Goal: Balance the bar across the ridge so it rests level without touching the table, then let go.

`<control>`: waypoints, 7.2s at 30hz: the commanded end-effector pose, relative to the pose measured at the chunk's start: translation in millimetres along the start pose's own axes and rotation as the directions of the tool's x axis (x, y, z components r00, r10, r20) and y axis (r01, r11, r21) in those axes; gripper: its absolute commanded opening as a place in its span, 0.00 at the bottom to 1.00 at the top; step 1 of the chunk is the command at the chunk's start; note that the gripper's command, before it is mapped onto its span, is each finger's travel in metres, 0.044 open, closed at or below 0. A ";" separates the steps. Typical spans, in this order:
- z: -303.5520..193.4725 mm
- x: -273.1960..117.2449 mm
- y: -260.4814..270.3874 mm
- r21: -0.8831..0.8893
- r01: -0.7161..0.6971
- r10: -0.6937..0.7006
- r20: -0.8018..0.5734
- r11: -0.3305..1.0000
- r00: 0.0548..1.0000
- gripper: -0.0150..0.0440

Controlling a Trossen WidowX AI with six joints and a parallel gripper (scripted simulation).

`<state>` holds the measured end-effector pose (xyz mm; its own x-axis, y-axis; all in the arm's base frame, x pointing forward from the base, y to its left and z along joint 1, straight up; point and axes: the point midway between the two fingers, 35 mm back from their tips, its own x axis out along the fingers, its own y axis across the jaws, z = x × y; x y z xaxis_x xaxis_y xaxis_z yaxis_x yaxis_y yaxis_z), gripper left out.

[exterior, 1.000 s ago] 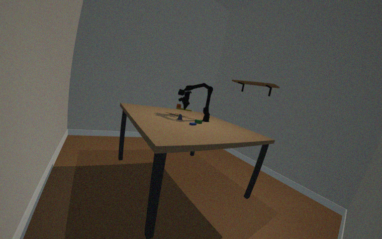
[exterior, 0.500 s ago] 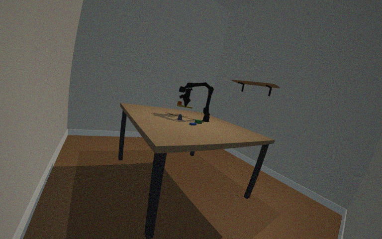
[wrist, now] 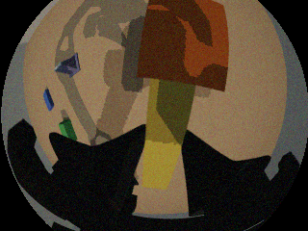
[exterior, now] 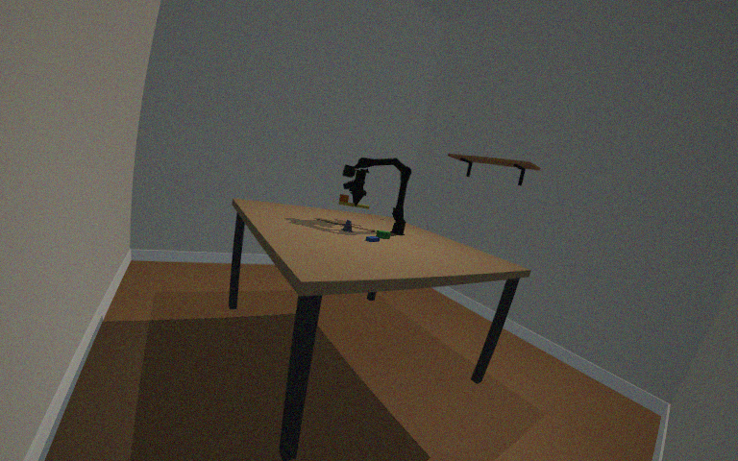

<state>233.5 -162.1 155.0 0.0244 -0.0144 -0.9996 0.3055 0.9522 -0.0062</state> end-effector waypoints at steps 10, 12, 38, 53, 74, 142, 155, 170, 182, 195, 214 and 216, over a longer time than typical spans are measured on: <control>22.0 -2.5 40.0 -0.077 -0.001 0.002 0.003 0.997 1.000 0.25; 24.7 -2.7 46.6 -0.090 -0.002 0.002 0.004 0.996 1.000 0.25; 45.6 -4.3 138.5 -0.247 -0.010 0.012 0.006 0.969 1.000 0.25; 44.3 -4.8 195.8 -0.340 -0.015 0.018 0.005 0.940 1.000 0.25; 42.7 15.1 216.9 -0.372 -0.017 0.020 0.005 0.928 1.000 0.25; 42.6 41.3 215.5 -0.372 -0.017 0.020 0.005 0.928 1.000 0.25; 42.6 42.4 215.5 -0.372 -0.017 0.020 0.005 0.928 1.000 0.25; 42.7 43.7 215.6 -0.372 -0.017 0.020 0.005 0.928 1.000 0.25; 42.6 44.7 215.5 -0.372 -0.017 0.020 0.005 0.928 1.000 0.25; 42.4 45.8 215.5 -0.372 -0.017 0.020 0.005 0.928 1.000 0.25; 42.0 47.4 215.4 -0.372 -0.017 0.020 0.005 0.928 1.000 0.25; 42.0 47.6 215.3 -0.372 -0.017 0.020 0.005 0.928 1.000 0.25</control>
<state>340.2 29.5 108.4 0.0347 0.0032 -0.9994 -0.0695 0.9976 0.0008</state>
